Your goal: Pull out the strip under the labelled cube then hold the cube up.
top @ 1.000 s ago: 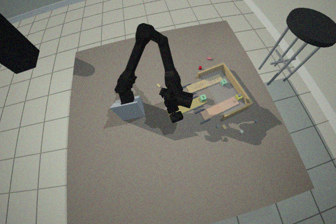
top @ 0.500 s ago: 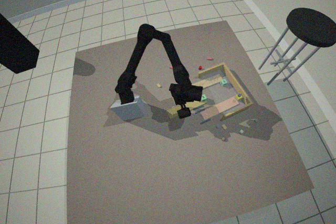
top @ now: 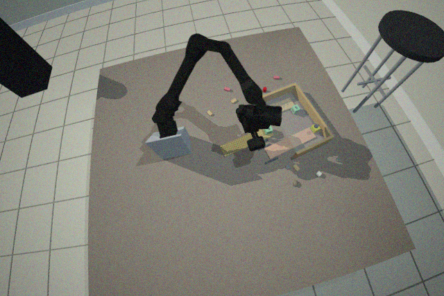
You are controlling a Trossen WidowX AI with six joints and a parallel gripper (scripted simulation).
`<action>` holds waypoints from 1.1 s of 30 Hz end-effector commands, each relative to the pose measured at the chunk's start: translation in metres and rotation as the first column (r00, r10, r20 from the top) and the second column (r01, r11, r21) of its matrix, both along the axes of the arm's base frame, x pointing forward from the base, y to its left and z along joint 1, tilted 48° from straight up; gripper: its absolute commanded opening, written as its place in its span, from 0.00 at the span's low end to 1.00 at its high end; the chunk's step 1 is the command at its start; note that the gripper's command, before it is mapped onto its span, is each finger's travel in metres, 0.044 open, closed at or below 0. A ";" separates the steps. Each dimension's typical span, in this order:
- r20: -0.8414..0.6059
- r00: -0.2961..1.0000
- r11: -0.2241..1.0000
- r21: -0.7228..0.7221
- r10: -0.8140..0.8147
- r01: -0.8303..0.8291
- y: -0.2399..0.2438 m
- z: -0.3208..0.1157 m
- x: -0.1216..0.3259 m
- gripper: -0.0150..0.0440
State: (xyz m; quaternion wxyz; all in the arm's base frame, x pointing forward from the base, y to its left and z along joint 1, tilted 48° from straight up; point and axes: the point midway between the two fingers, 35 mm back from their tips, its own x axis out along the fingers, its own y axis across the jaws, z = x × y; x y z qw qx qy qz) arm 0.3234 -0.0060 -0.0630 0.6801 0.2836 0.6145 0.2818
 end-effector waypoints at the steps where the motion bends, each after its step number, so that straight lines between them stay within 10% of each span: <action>1: 0.000 1.000 1.000 0.004 0.000 0.000 0.000 0.004 0.015 1.00; 27: 0.004 1.000 1.000 0.004 0.000 0.000 0.003 0.029 0.100 1.00; 33: 0.004 1.000 1.000 0.004 0.000 0.000 0.008 0.024 0.101 0.73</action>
